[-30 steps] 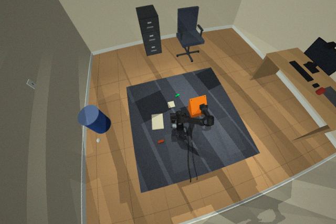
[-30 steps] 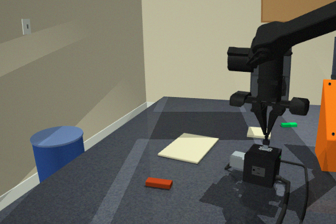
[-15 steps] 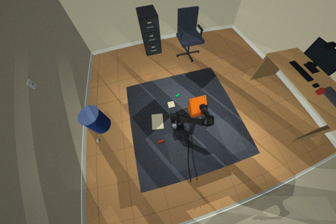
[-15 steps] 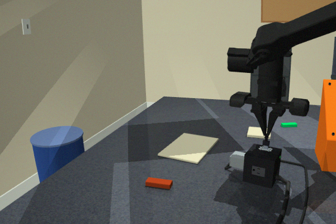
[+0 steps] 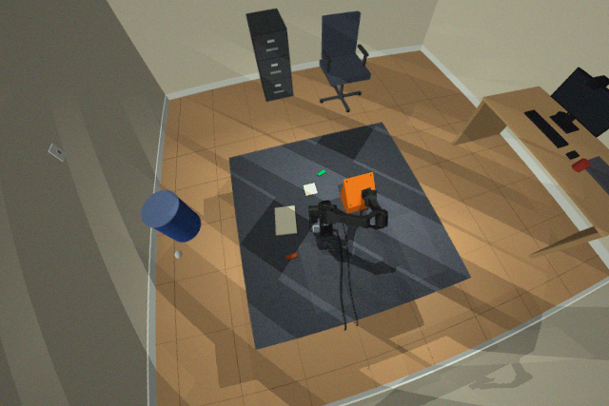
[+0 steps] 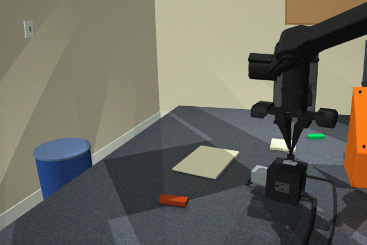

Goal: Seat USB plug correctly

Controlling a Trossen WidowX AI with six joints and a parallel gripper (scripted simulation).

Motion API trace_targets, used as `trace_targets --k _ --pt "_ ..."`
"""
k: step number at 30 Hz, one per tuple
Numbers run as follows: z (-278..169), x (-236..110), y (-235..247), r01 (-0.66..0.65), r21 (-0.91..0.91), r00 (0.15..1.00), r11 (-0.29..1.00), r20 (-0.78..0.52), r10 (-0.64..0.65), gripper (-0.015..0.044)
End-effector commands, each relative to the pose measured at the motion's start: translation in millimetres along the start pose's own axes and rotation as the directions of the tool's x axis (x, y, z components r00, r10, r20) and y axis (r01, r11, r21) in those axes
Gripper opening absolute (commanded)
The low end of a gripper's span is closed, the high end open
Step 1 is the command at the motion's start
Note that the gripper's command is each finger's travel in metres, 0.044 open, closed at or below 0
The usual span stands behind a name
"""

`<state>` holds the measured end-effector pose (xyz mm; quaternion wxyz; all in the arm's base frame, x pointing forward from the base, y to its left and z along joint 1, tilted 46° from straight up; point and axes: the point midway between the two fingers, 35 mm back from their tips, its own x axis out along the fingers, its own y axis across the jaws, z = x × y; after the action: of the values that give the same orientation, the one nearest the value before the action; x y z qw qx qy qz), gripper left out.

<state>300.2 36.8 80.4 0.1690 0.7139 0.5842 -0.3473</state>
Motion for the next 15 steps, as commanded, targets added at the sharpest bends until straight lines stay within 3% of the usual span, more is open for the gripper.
trace_targets --k 1,15 --pt "-0.3 1.0 -0.1 0.001 0.005 1.0 1.0 -0.003 -0.001 0.0" --pt "-0.3 2.7 -0.1 0.001 0.005 1.0 1.0 -0.003 -0.001 0.0"
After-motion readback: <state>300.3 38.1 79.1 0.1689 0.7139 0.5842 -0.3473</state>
